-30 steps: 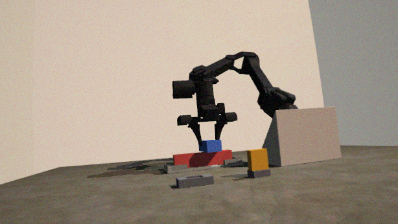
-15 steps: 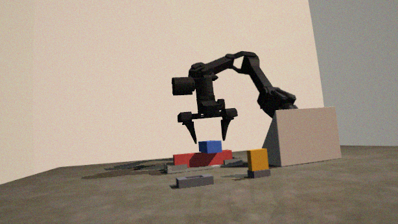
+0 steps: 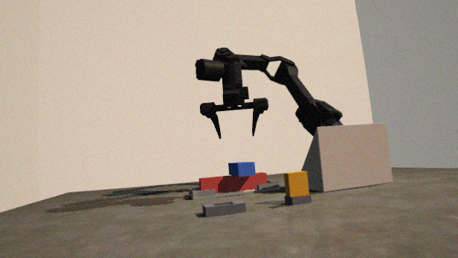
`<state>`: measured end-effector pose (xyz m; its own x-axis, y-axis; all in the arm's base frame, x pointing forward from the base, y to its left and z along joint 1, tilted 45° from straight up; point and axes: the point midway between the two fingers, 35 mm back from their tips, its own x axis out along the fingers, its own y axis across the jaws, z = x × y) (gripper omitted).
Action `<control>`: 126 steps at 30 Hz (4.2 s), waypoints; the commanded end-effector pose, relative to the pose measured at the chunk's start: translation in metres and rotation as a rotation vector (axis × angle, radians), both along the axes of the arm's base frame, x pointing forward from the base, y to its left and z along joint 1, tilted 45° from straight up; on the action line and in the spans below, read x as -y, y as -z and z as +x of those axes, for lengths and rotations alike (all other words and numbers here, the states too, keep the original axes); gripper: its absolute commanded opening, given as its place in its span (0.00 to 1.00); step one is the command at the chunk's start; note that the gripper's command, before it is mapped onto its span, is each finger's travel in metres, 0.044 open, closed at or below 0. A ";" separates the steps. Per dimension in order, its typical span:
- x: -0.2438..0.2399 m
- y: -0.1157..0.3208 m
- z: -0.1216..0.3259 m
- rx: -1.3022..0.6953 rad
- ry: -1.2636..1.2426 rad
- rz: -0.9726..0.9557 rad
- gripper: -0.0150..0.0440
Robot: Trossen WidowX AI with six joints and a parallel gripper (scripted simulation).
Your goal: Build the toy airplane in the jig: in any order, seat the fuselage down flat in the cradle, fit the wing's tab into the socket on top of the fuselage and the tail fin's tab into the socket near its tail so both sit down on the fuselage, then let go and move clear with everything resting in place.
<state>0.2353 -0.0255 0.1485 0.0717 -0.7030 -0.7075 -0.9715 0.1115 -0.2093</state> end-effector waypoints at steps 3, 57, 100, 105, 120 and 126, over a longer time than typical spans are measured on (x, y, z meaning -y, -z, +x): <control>0.000 0.000 0.000 0.348 0.356 0.038 1.00; -0.133 0.234 -0.053 0.857 0.880 0.101 1.00; -0.092 0.274 -0.049 0.860 0.879 0.099 0.82; -0.092 0.274 -0.049 0.860 0.879 0.099 0.60; -0.094 0.274 -0.048 0.862 0.878 0.106 0.25; -0.110 0.269 -0.040 0.878 0.864 0.170 0.25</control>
<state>0.1892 0.0737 -0.1241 0.0898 -0.6809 -0.7268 -0.1072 0.7189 -0.6868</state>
